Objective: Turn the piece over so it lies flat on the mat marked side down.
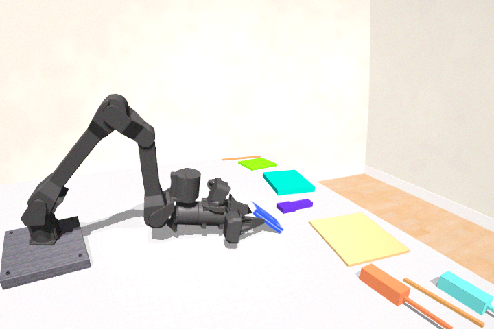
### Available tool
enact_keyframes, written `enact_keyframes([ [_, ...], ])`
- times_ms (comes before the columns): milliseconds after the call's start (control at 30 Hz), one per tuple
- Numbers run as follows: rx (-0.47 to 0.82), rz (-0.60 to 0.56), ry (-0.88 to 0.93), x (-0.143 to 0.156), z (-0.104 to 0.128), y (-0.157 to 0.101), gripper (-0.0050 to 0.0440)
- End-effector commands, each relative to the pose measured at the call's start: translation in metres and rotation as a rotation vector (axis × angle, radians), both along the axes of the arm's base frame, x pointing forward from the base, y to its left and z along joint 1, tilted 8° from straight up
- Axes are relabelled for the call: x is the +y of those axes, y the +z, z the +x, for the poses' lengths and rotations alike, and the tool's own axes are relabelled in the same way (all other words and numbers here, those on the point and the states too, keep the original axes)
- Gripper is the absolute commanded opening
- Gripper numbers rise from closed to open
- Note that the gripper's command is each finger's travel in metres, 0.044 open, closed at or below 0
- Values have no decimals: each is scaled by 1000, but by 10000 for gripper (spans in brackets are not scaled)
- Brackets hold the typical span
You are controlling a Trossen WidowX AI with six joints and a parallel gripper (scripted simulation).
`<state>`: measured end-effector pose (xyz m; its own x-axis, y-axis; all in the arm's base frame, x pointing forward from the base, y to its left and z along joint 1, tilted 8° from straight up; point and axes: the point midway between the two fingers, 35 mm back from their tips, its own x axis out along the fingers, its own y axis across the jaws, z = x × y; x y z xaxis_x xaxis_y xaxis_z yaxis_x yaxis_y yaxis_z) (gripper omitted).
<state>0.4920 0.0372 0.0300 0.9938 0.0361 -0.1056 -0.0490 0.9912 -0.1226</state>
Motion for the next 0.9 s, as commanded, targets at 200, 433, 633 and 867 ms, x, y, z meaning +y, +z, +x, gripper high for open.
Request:
enact_keyframes([
  [200,20,-5,-4,-1,-3,-9,0],
  [433,5,-1,-1,-1,0,-5,0],
  [633,18,-4,-3,-1,-3,-10,0],
  [867,20,-5,-4,-1,-4,-11,0],
])
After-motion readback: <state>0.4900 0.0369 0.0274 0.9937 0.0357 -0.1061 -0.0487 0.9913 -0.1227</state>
